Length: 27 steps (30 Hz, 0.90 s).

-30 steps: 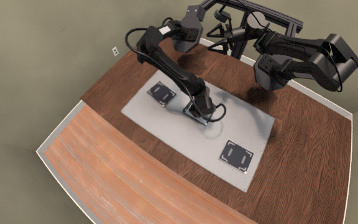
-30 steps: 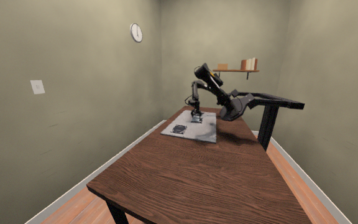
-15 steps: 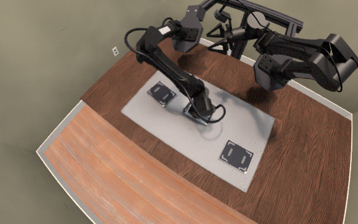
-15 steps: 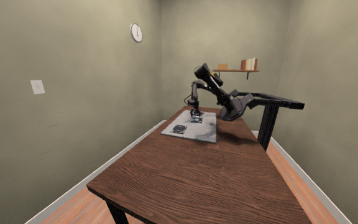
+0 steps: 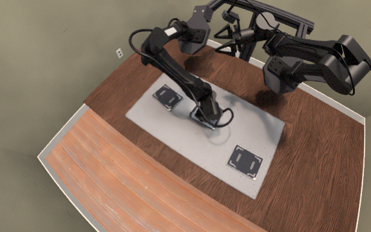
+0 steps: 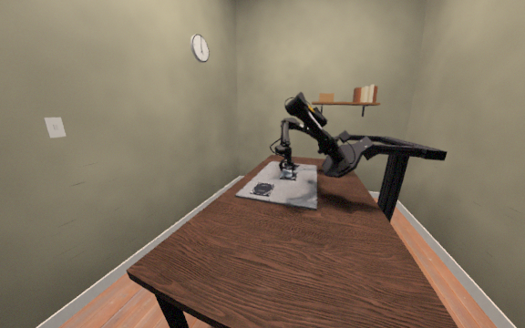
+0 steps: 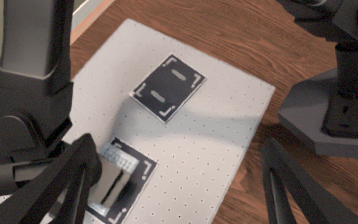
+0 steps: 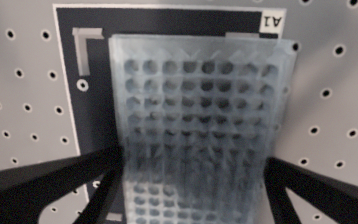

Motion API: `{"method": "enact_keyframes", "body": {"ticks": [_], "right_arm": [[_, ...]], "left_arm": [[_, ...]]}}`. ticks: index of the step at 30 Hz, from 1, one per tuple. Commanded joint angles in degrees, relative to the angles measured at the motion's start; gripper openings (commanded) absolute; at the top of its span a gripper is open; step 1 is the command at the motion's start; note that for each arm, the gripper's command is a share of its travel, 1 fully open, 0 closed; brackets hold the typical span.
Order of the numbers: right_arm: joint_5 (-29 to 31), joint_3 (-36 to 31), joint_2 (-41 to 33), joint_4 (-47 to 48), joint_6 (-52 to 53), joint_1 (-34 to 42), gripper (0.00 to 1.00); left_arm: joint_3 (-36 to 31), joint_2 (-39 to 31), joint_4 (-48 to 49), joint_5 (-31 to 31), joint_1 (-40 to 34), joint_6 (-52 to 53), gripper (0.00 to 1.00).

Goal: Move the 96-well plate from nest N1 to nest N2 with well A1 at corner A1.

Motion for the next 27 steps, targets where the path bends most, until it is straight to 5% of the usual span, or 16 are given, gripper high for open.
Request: {"method": "enact_keyframes", "body": {"ticks": [1,27], "right_arm": [[-0.7,1.7,0.7,-1.9,0.5,1.0,0.78],[0.1,1.7,-0.1,-2.7,1.8,1.7,0.78]], "left_arm": [[-0.1,0.0,1.0,0.1,-0.8,0.1,1.00],[-0.1,0.0,1.0,0.1,-0.8,0.1,1.00]]}}
